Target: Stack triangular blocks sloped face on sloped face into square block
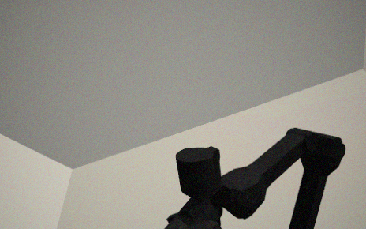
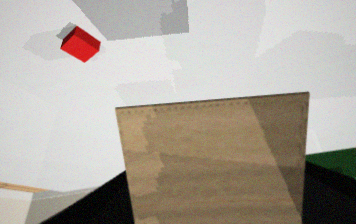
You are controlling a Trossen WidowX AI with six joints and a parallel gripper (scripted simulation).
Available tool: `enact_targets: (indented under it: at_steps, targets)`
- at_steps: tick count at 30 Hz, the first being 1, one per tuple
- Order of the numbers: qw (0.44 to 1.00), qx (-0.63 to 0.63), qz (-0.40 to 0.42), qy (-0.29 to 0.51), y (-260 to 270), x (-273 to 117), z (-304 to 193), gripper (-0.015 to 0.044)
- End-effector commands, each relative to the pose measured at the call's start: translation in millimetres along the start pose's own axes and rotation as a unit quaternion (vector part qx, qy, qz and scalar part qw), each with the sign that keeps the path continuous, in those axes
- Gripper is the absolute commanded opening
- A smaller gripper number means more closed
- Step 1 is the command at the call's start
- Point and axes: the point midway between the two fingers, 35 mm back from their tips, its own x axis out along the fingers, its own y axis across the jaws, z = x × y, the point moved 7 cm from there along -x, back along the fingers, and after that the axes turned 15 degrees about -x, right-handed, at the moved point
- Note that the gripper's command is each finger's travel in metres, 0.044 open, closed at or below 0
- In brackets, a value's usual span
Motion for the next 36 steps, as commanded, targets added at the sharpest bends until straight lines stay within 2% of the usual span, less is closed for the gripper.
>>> enact_targets:
  at_steps: [1,18,36]
  targets:
    - [0.999,0.039,0.001,-0.007,1,2,-2,0.0]
    - [0.947,0.315,0.025,-0.063,9,17,-17,0.0]
    - [0.806,0.578,0.077,-0.105,15,28,-31,0.0]
